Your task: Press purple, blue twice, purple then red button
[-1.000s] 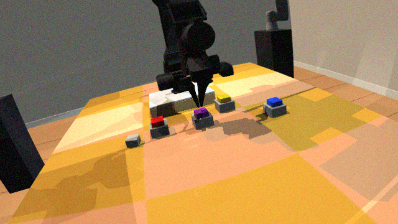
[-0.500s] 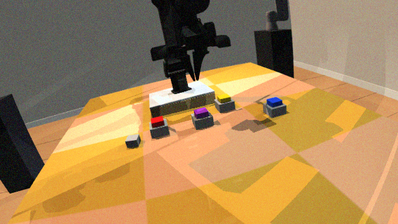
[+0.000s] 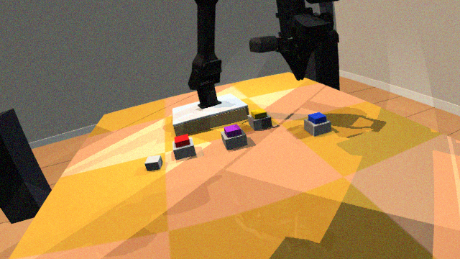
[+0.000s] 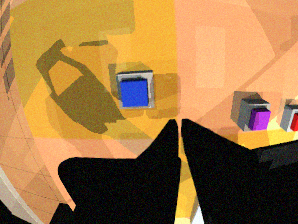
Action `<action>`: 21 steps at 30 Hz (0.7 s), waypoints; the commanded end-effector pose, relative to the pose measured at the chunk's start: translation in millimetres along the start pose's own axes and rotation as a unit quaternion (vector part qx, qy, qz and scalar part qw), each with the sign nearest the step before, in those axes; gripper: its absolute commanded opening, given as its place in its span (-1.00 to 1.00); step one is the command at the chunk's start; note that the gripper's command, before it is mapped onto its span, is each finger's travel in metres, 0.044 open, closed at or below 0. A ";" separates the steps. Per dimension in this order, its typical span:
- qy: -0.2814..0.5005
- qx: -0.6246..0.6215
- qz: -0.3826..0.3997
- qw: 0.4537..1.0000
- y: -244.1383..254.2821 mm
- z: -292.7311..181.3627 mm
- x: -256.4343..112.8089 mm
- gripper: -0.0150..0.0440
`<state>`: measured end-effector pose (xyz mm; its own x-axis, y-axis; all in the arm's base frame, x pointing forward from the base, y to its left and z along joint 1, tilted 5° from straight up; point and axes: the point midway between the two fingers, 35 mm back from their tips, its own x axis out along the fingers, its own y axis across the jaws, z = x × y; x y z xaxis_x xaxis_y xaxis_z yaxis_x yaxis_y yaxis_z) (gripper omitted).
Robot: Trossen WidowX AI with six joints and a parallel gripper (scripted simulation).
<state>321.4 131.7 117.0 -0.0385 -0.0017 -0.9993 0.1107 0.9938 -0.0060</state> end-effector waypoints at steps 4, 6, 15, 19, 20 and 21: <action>0.005 0.004 0.001 1.000 41.5 -3.0 3.7 -0.42; 0.005 0.004 0.001 1.000 41.5 -3.0 3.7 -0.42; 0.005 0.004 0.001 1.000 41.6 -3.6 65.4 -0.42; 0.005 0.004 0.001 1.000 41.6 -3.6 65.6 -0.42; 0.005 0.004 0.001 1.000 41.6 -3.6 66.4 -0.42; 0.005 0.004 0.001 1.000 41.7 -3.5 67.7 -0.42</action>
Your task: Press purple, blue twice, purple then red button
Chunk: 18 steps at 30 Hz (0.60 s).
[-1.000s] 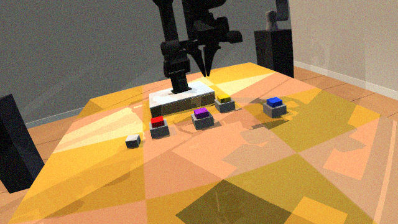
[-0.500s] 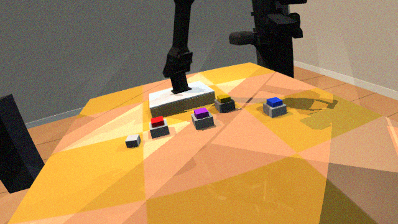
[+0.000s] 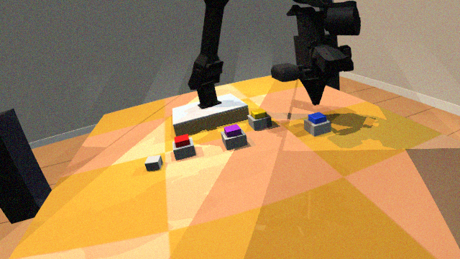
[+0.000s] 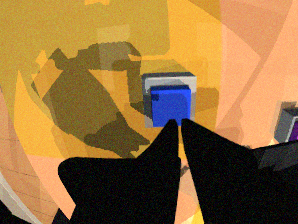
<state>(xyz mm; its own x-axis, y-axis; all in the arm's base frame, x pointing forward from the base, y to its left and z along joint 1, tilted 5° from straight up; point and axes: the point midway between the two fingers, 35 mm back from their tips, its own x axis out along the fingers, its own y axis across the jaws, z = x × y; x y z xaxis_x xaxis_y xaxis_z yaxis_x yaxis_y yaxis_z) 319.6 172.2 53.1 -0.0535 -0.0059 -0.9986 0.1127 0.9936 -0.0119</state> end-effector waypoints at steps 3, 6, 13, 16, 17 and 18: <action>-0.003 0.003 0.004 1.000 1.3 0.6 8.7 -0.42; -0.003 0.003 0.004 1.000 1.4 0.7 13.5 -0.42; -0.003 0.003 0.004 1.000 1.5 0.7 24.7 -0.42; -0.003 0.003 0.004 1.000 1.4 0.6 29.5 -0.42; -0.003 0.003 0.004 1.000 1.4 0.6 31.0 -0.42; -0.003 0.003 0.004 1.000 1.4 0.5 32.6 -0.42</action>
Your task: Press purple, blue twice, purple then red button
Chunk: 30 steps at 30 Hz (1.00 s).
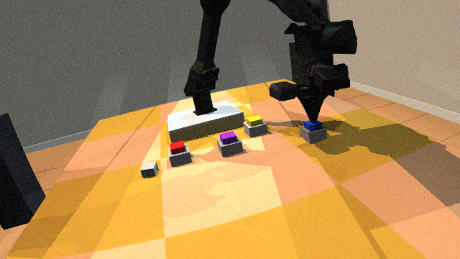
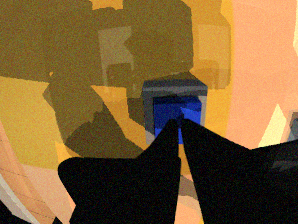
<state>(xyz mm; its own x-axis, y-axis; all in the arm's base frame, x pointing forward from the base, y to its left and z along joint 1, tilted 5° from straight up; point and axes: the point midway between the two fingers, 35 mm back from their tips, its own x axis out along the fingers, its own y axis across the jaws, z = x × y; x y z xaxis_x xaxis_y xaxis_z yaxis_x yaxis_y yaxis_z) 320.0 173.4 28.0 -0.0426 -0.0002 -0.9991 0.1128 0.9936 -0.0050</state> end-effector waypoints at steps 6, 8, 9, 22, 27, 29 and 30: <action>0.003 0.003 0.000 1.000 -0.2 -1.3 11.5 -0.42; 0.003 0.003 0.000 1.000 -0.2 -1.3 11.5 -0.42; 0.003 0.003 0.000 1.000 -0.2 -1.3 11.5 -0.42; 0.003 0.003 0.000 1.000 -0.2 -1.3 11.5 -0.42; 0.002 0.003 0.000 1.000 -0.2 -1.0 -23.5 -0.42; 0.002 0.003 0.000 1.000 -0.2 -1.0 -23.5 -0.42; 0.002 0.003 0.000 1.000 -0.2 -1.0 -23.5 -0.42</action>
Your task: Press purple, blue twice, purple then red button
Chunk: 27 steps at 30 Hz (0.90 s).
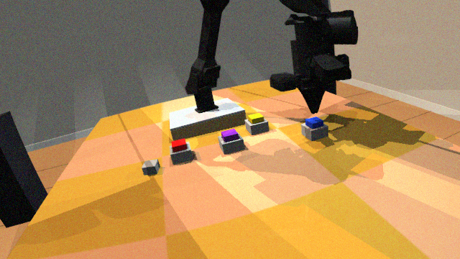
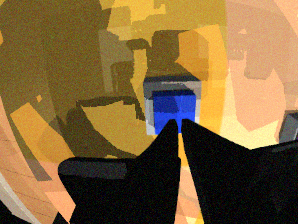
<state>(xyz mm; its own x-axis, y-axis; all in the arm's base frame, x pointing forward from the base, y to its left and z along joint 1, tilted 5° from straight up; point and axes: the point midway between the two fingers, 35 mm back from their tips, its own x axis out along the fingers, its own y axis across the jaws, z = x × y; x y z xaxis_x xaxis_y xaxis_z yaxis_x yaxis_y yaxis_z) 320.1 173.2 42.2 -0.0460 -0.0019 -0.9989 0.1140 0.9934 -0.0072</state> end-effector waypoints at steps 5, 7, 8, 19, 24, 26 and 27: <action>0.001 0.003 0.001 1.000 0.1 -0.5 -7.0 -0.42; 0.001 0.003 0.001 1.000 0.2 -0.4 -3.7 -0.42; 0.001 0.003 0.001 1.000 0.2 -0.4 -2.1 -0.42; 0.001 0.003 0.001 1.000 0.3 -0.4 15.5 -0.42; 0.001 0.003 0.001 1.000 0.1 -0.7 23.4 -0.42; 0.001 0.003 0.001 1.000 0.1 -0.8 25.4 -0.42; 0.001 0.003 0.001 1.000 0.1 -0.8 25.7 -0.42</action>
<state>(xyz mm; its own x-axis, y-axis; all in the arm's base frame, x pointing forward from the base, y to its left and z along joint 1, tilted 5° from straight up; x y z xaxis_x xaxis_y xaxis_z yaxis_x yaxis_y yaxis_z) 319.6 173.3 22.3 -0.0427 -0.0002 -0.9991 0.1131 0.9936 -0.0050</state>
